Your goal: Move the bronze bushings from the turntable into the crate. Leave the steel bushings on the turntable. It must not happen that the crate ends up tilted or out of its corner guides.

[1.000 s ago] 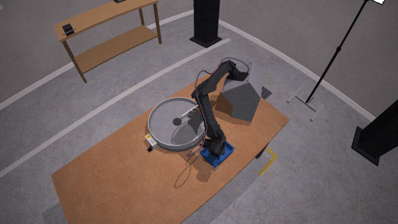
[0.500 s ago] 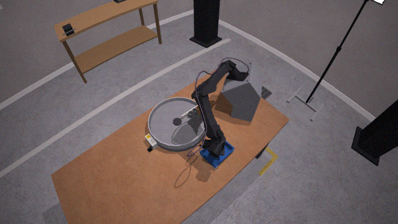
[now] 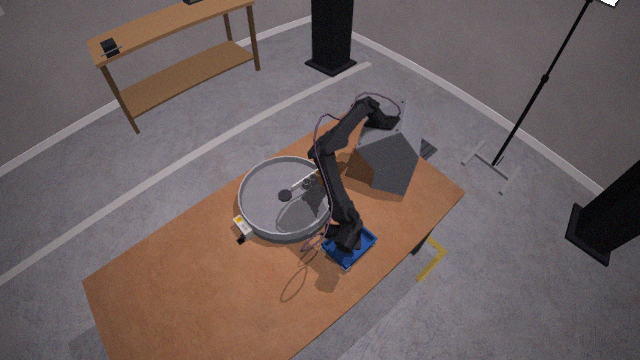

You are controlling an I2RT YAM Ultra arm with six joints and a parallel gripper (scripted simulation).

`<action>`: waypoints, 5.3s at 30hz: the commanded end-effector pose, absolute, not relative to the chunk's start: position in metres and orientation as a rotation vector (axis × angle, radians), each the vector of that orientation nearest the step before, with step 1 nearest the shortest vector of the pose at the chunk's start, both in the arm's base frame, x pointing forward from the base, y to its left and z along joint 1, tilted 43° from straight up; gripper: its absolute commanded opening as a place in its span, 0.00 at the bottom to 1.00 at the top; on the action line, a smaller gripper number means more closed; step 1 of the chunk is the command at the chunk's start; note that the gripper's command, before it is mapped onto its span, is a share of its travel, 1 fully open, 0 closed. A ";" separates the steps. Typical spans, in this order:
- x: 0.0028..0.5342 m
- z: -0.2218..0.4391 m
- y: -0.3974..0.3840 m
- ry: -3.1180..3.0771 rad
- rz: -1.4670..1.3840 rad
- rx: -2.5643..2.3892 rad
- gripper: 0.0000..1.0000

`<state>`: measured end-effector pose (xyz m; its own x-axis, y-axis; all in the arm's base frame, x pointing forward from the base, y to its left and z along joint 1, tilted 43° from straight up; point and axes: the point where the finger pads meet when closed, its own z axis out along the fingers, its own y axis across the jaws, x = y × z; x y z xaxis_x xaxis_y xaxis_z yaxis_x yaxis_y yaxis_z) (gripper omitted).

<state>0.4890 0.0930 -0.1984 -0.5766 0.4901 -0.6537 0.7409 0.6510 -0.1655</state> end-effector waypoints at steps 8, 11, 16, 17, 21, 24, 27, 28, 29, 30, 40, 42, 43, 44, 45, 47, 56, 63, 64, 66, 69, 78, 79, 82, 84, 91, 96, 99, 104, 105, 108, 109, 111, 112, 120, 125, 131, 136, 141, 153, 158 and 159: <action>0.498 -0.189 0.113 2.286 -0.537 0.914 0.00; 0.498 -0.189 0.113 2.286 -0.537 0.914 0.00; 0.498 -0.189 0.113 2.286 -0.537 0.914 0.00; 0.498 -0.189 0.113 2.286 -0.537 0.914 0.00; 0.500 -0.189 0.113 2.280 -0.527 0.917 0.00; 0.501 -0.189 0.113 2.278 -0.522 0.918 0.00; 0.490 -0.198 0.097 2.300 -0.565 0.920 0.00; 0.490 -0.198 0.096 2.299 -0.565 0.919 0.00; 0.493 -0.196 0.101 2.296 -0.554 0.914 0.00; 0.495 -0.195 0.103 2.293 -0.545 0.912 0.00; 0.494 -0.194 0.103 2.295 -0.552 0.910 0.00; 0.494 -0.194 0.103 2.295 -0.552 0.910 0.00; 0.494 -0.194 0.103 2.295 -0.552 0.910 0.00; 0.494 -0.194 0.103 2.295 -0.552 0.910 0.00; 0.494 -0.194 0.103 2.295 -0.552 0.910 0.00; 0.494 -0.194 0.103 2.295 -0.552 0.910 0.00; 0.494 -0.194 0.103 2.295 -0.552 0.910 0.00; 0.494 -0.194 0.103 2.295 -0.552 0.910 0.00; 0.494 -0.194 0.103 2.295 -0.552 0.910 0.00; 0.493 -0.195 0.102 2.296 -0.554 0.911 0.00; 0.487 -0.200 0.101 2.299 -0.566 0.915 0.00; 0.495 -0.192 0.105 2.280 -0.538 0.928 0.00; 0.495 -0.192 0.105 2.280 -0.538 0.928 0.00; 0.495 -0.192 0.105 2.280 -0.538 0.928 0.00; 0.495 -0.192 0.105 2.280 -0.538 0.928 0.00; 0.495 -0.192 0.105 2.280 -0.538 0.928 0.00; 0.495 -0.192 0.105 2.280 -0.538 0.928 0.00; 0.495 -0.192 0.105 2.280 -0.538 0.928 0.00; 0.495 -0.192 0.105 2.280 -0.538 0.928 0.00; 0.495 -0.192 0.105 2.280 -0.538 0.928 0.00; 0.495 -0.192 0.105 2.280 -0.538 0.928 0.00; 0.495 -0.192 0.105 2.280 -0.538 0.928 0.00; 0.495 -0.192 0.105 2.280 -0.538 0.928 0.00; 0.496 -0.193 0.106 2.280 -0.537 0.928 0.00; 0.497 -0.198 0.105 2.287 -0.544 0.920 0.00; 0.500 -0.193 0.107 2.281 -0.534 0.921 0.00; 0.499 -0.196 0.106 2.283 -0.538 0.920 0.00; 0.499 -0.196 0.106 2.283 -0.538 0.920 0.00; 0.499 -0.196 0.106 2.283 -0.538 0.920 0.00; 0.499 -0.196 0.106 2.283 -0.538 0.920 0.00; 0.499 -0.196 0.106 2.283 -0.538 0.920 0.00; 0.499 -0.196 0.106 2.283 -0.538 0.920 0.00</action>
